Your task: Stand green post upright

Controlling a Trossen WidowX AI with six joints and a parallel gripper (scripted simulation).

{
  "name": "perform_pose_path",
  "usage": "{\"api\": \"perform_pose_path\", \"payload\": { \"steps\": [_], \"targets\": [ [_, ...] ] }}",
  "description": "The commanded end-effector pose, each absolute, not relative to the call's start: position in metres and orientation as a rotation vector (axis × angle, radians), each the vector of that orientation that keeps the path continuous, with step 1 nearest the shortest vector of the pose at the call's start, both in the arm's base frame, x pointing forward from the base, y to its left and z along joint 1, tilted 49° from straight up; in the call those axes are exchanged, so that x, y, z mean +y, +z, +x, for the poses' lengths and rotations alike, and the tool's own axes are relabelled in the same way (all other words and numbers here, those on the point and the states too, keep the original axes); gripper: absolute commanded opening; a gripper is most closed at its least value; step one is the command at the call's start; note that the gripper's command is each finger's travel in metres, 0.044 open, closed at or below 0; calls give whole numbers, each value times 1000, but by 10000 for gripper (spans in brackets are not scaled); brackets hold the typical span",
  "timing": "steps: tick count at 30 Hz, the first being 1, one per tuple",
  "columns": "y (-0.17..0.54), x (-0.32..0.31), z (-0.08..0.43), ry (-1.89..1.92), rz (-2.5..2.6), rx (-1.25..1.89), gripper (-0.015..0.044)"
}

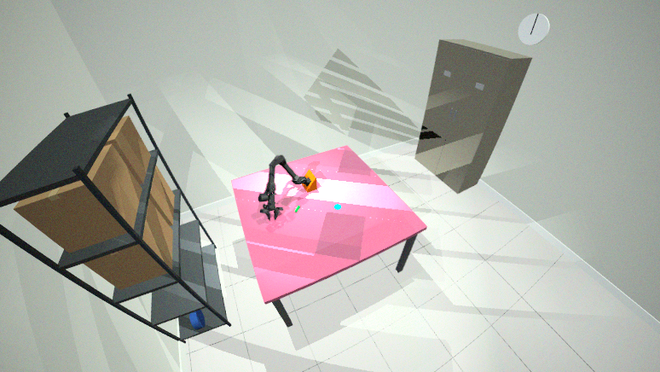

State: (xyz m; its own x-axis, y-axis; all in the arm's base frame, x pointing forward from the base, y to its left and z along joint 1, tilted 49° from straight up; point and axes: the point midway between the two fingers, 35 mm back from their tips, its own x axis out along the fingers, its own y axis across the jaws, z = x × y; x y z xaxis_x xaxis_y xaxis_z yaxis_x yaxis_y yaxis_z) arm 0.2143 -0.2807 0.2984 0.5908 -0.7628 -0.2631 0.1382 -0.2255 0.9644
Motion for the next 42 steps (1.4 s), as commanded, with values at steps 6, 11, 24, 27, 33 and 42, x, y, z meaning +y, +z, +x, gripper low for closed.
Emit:
{"api": "perform_pose_path", "payload": {
  "steps": [6,11,24,27,33,42],
  "targets": [
    [265,-253,233,-1088,1538,-298,233],
    [244,-232,241,-1176,1473,-132,233],
    [204,-169,247,-1302,1161,322,233],
    [199,-154,246,-1311,1063,421,233],
    [193,-128,239,-1307,841,602,233],
    [196,-95,227,-1254,458,822,233]
  ]
}}
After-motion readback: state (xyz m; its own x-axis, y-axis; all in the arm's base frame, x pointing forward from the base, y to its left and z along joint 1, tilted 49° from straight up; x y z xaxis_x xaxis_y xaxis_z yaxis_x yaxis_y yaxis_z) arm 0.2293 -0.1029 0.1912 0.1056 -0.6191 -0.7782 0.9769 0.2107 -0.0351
